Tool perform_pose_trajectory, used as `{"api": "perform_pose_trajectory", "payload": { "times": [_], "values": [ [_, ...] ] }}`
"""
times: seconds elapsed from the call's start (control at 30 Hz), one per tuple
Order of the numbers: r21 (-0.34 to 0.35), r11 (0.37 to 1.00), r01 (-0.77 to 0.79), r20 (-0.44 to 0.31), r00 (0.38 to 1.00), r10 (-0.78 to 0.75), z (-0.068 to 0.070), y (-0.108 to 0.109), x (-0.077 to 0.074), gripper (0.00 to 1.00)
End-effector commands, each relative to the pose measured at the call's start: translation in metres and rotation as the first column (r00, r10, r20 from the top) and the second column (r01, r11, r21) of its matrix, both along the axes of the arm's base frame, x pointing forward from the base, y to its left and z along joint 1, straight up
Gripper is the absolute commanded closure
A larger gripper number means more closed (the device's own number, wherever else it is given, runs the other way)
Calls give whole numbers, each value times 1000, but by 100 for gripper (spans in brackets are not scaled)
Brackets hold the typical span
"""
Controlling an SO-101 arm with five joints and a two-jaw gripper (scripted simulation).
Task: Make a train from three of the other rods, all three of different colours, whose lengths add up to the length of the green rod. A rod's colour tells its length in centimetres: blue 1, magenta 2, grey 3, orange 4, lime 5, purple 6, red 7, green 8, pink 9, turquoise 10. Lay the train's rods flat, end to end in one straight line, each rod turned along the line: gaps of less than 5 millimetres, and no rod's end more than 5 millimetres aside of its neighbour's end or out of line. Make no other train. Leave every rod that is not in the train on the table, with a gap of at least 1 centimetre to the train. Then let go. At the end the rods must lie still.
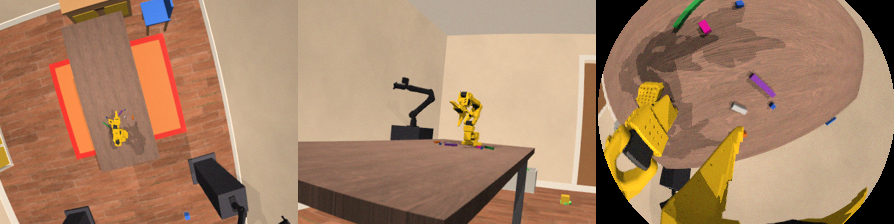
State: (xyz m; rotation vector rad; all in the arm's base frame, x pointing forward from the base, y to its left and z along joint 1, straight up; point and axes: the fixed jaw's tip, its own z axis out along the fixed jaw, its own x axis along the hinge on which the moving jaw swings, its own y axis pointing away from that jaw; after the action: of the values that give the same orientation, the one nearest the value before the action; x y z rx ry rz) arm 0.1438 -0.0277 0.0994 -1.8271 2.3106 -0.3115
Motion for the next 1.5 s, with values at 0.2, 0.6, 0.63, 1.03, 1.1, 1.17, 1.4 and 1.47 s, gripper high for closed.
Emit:
{"api": "perform_pose_trajectory", "payload": {
  "times": [0.2,0.6,0.63,1.03,1.1,1.17,1.4,1.47],
  "values": [
    [-9,1000,6,54,999,-6,9,-2,5,0],
    [-6,1000,21,46,999,-21,7,-3,4,0],
    [-6,1000,21,46,999,-21,7,-3,4,0],
    [-3,1000,25,40,999,-25,6,-3,3,0],
    [-3,1000,25,40,999,-25,6,-3,3,0],
    [-3,1000,25,40,999,-25,6,-3,3,0],
    [-3,1000,25,40,999,-25,6,-3,3,0],
    [-3,1000,25,40,999,-25,6,-3,3,0]
  ]
}}
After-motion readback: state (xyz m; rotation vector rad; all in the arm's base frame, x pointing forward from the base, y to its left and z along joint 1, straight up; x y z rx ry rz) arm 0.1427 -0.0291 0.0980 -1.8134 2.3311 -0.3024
